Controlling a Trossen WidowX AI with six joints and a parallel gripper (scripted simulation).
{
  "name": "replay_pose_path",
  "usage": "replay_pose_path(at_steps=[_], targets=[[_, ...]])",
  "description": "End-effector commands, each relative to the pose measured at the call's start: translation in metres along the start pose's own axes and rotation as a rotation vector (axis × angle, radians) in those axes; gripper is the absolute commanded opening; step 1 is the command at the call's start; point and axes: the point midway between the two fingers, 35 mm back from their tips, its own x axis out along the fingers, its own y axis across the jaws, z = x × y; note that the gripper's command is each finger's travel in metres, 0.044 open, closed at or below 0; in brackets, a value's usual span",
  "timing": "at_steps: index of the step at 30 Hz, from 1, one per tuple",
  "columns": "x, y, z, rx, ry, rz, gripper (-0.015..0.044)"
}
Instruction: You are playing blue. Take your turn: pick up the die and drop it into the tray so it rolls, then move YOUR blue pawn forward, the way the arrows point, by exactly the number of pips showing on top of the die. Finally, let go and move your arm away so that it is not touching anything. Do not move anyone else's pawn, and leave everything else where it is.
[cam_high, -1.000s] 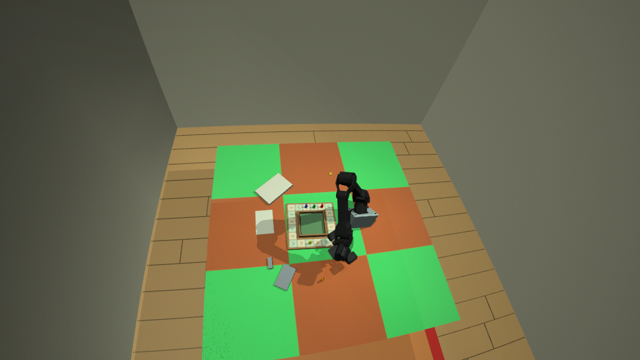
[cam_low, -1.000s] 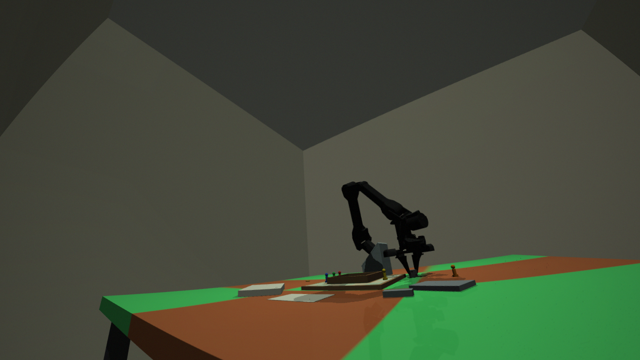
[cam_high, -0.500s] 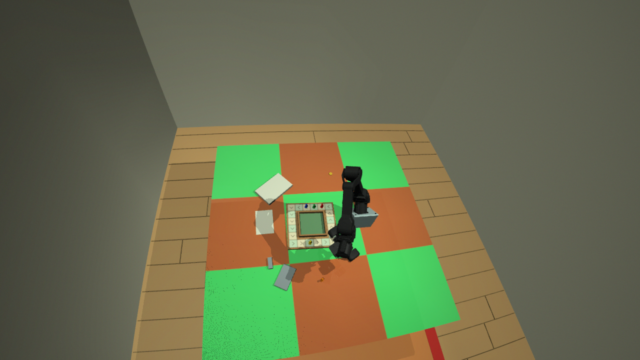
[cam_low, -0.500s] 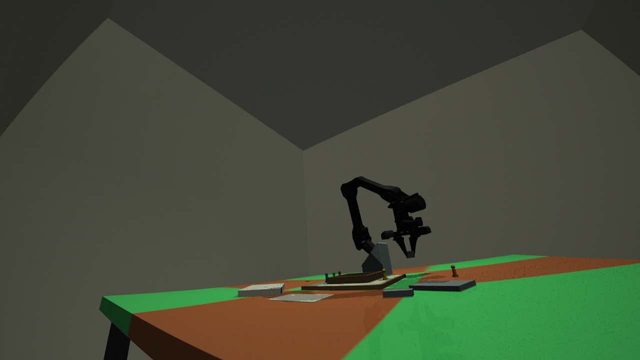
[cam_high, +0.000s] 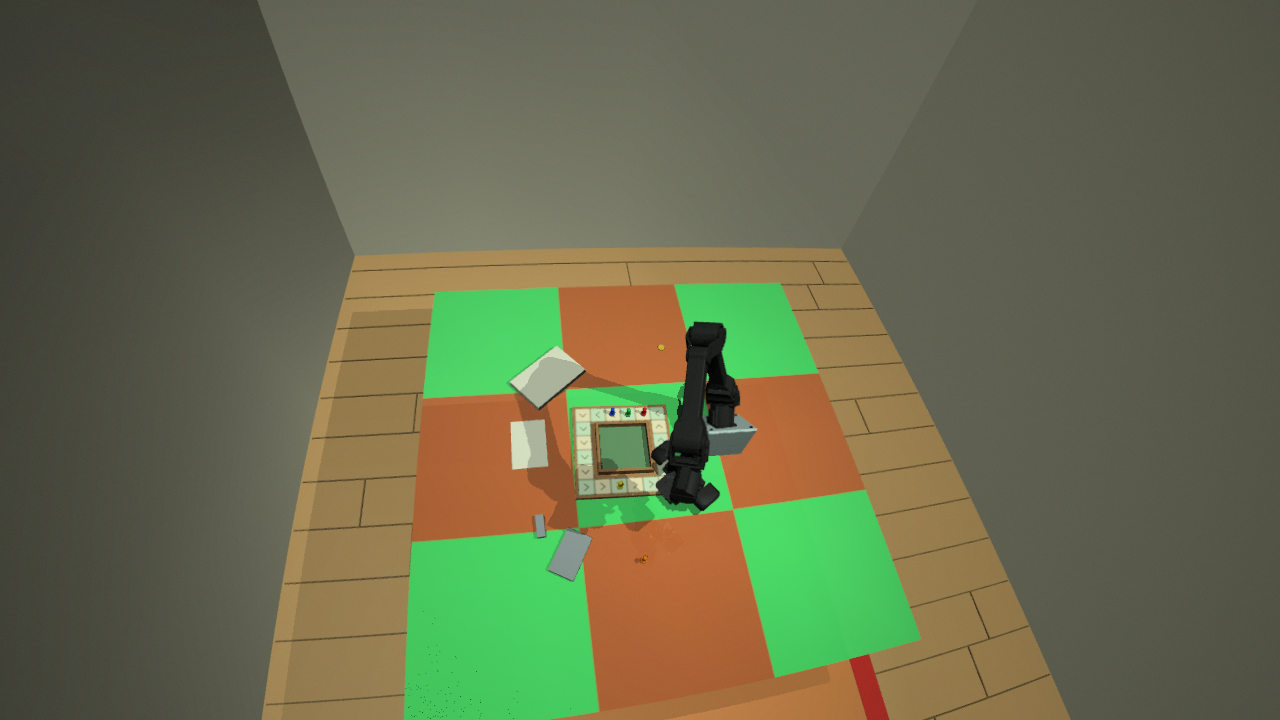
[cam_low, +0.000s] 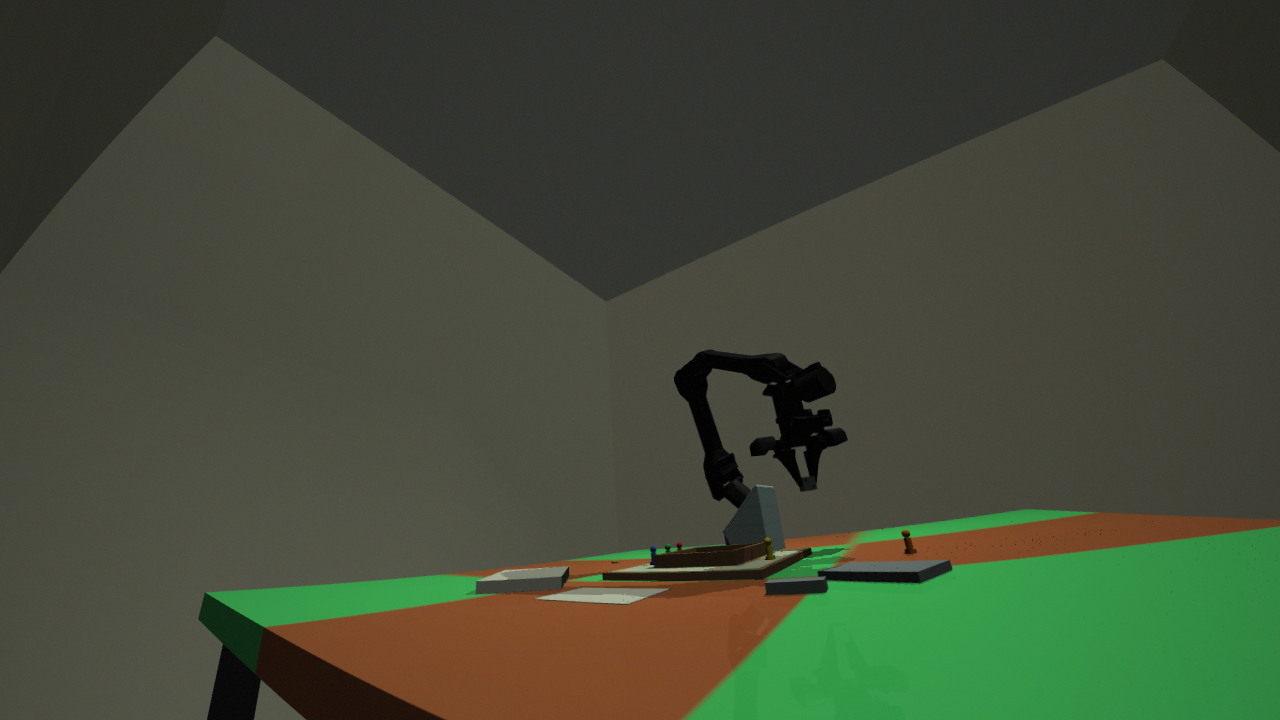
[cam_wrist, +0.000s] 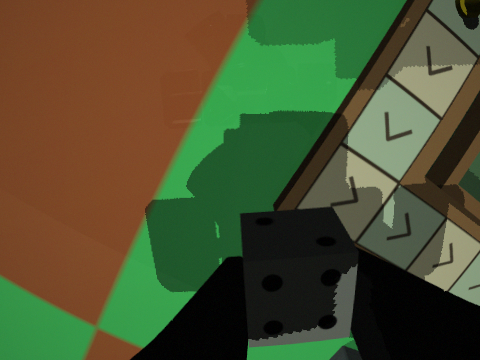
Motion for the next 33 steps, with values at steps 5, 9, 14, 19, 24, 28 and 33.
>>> replay_pose_path(at_steps=[5,9,14,19,24,28,33], targets=[[0.001,-0.035,0.010,-0.143,-0.012,0.018,0.0000],[0.002,-0.052,0.013,-0.232,-0.019,0.019,0.0000],[0.005,-0.073,0.017,-0.342,-0.026,0.019,0.0000],[0.008,-0.094,0.018,-0.452,-0.030,0.016,0.0000],[0.012,-0.116,0.018,-0.561,-0.032,0.010,0.0000],[0.015,-0.133,0.017,-0.646,-0.030,0.003,0.0000],[0.020,-0.155,0.014,-0.752,-0.024,-0.007,0.0000]])
